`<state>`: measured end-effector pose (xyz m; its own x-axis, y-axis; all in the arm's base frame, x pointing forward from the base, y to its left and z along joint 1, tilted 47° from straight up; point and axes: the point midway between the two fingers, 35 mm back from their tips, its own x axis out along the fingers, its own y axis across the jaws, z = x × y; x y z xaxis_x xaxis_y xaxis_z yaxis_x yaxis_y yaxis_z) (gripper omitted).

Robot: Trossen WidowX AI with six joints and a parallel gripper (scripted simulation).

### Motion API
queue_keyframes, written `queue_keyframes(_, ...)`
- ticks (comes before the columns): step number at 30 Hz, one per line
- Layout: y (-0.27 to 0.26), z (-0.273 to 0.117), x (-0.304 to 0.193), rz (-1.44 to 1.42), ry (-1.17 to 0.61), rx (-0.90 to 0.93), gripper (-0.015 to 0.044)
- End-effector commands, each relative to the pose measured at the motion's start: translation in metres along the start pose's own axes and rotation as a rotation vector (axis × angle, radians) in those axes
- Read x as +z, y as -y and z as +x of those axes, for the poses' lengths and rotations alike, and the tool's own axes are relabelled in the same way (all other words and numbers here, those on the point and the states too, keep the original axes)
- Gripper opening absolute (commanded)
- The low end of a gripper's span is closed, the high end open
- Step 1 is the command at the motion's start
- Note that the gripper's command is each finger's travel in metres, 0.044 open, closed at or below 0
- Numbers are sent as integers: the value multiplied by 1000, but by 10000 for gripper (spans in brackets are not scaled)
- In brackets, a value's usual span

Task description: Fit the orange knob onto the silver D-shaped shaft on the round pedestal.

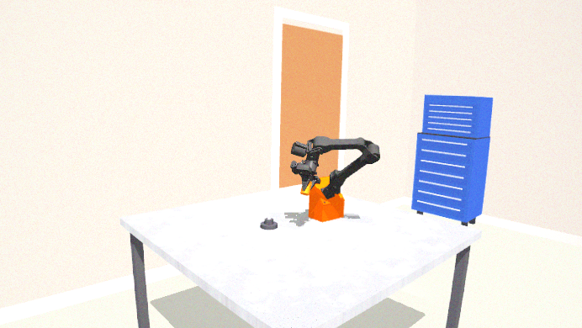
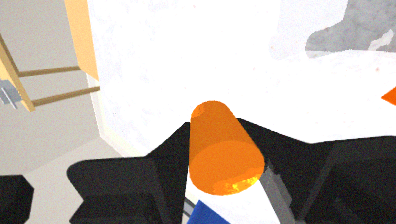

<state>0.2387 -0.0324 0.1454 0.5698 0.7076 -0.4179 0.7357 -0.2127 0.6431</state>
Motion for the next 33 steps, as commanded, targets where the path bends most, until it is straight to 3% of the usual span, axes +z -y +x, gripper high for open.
queue_keyframes(1,-4,-9,0,-4,1,103,0)
queue_keyframes(18,-17,-36,1,-3,2,414,0)
queue_keyframes(33,-17,-36,3,-2,5,454,0)
